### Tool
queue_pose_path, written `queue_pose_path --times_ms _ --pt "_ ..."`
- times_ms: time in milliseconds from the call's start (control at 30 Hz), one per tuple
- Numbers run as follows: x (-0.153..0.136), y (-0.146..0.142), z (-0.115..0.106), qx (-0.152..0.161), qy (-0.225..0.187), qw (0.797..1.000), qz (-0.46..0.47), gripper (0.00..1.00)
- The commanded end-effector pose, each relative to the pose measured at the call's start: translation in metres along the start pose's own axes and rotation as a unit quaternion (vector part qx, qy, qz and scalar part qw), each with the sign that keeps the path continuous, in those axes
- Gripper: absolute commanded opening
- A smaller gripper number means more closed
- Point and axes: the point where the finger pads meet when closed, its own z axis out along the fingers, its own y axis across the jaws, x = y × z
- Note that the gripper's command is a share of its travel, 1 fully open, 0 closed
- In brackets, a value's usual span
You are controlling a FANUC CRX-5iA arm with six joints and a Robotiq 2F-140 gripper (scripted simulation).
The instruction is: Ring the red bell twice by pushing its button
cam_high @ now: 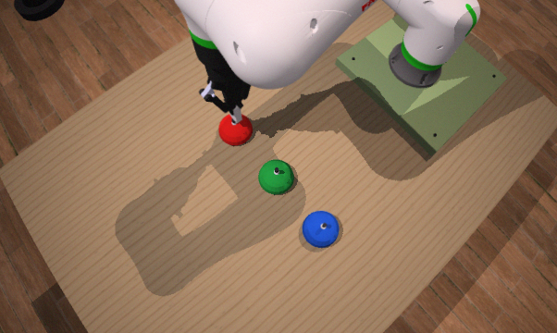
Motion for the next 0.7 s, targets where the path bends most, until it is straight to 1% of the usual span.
queue_pose_path --times_ms 0,667 --pt "0.0001 -0.0002 -0.0002 0.0 0.0 1.0 0.0 0.0" --pt "0.0001 -0.0002 0.0025 0.0 0.0 1.0 0.0 0.0"
